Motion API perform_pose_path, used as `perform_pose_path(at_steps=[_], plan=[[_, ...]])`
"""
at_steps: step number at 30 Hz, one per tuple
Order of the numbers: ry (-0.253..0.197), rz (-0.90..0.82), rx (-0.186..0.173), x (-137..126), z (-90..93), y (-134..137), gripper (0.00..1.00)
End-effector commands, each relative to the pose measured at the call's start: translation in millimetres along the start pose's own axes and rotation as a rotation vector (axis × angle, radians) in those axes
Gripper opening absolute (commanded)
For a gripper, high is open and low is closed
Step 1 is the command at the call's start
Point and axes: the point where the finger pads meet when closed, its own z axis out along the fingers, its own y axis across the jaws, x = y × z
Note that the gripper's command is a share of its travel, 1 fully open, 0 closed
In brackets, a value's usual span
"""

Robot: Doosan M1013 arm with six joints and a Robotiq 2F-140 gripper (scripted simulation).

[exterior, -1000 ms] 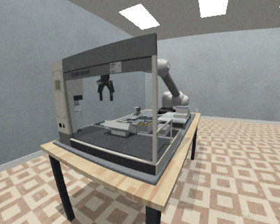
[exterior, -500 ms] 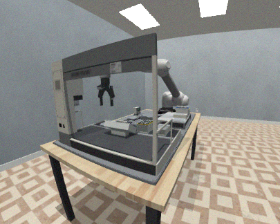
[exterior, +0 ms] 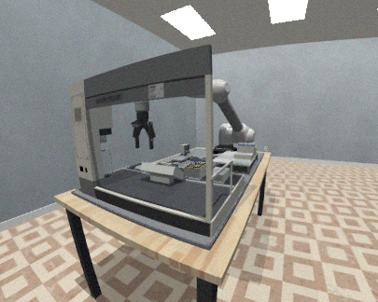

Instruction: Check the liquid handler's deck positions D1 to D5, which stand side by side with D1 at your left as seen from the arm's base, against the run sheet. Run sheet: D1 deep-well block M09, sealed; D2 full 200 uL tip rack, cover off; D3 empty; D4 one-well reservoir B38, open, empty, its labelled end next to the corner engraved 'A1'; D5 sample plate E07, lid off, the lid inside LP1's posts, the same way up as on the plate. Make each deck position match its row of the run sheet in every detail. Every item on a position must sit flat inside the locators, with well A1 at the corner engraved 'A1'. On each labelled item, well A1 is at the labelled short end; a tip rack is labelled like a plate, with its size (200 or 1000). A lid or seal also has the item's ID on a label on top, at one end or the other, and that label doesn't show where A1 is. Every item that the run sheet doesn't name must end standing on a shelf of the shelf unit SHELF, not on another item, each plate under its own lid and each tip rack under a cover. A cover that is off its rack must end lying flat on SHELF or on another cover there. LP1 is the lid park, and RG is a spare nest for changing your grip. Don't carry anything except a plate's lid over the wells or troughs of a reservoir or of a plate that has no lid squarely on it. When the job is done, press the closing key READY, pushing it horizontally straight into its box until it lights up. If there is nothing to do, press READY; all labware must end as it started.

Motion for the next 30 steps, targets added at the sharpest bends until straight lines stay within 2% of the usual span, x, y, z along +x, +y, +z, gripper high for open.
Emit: perform_pose_path(at_steps=[1, 6, 9, 30], plan=[[-0.004, 0.001, -0.003, 0, 21.0, 3, 0.79], [-0.004, 0.001, -0.003, 0, 31.0, 3, 0.79], [-0.001, 0.001, -0.001, 0, 26.0, 1, 0.79], [-0.001, 0.001, -0.001, 0, 26.1, 1, 0.79]])
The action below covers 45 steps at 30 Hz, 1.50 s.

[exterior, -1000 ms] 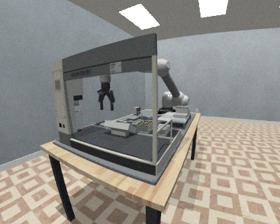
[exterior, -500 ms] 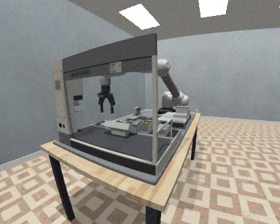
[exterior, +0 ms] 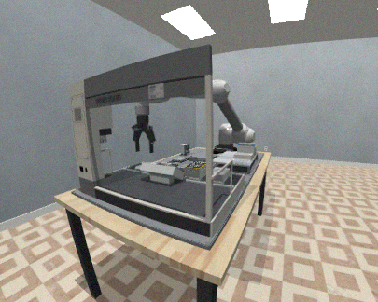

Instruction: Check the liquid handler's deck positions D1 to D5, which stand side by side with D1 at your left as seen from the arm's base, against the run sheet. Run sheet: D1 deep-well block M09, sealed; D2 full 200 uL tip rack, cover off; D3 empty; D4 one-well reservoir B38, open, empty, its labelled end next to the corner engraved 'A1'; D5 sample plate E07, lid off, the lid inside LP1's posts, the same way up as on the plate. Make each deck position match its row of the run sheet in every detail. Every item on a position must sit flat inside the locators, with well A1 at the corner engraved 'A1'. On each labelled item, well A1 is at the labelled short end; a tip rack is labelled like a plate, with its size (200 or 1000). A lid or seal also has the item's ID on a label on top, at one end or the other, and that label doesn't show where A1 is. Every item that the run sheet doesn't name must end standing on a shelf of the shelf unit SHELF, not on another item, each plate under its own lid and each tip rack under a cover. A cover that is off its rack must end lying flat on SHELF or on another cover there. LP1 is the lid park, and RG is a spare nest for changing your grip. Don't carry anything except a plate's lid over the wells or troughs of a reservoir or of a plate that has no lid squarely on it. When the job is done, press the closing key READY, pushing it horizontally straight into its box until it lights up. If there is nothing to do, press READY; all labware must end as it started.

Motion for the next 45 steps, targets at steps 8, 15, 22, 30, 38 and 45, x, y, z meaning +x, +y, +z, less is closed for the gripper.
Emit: perform_pose_path(at_steps=[8, 15, 22, 30, 38, 45], plan=[[-0.001, 0.001, -0.001, 0, 3.2, 1, 0.79], [0.002, 0.002, -0.004, 0, 2.6, -16, 0.79], [0.002, 0.002, -0.003, 0, 2.7, -51, 0.79], [0.002, 0.002, -0.003, 0, 2.7, -81, 0.79], [0.002, 0.002, -0.002, 0, 2.8, -121, 0.79], [-0.001, 0.001, -0.001, 0, 3.4, -123, 0.79]])
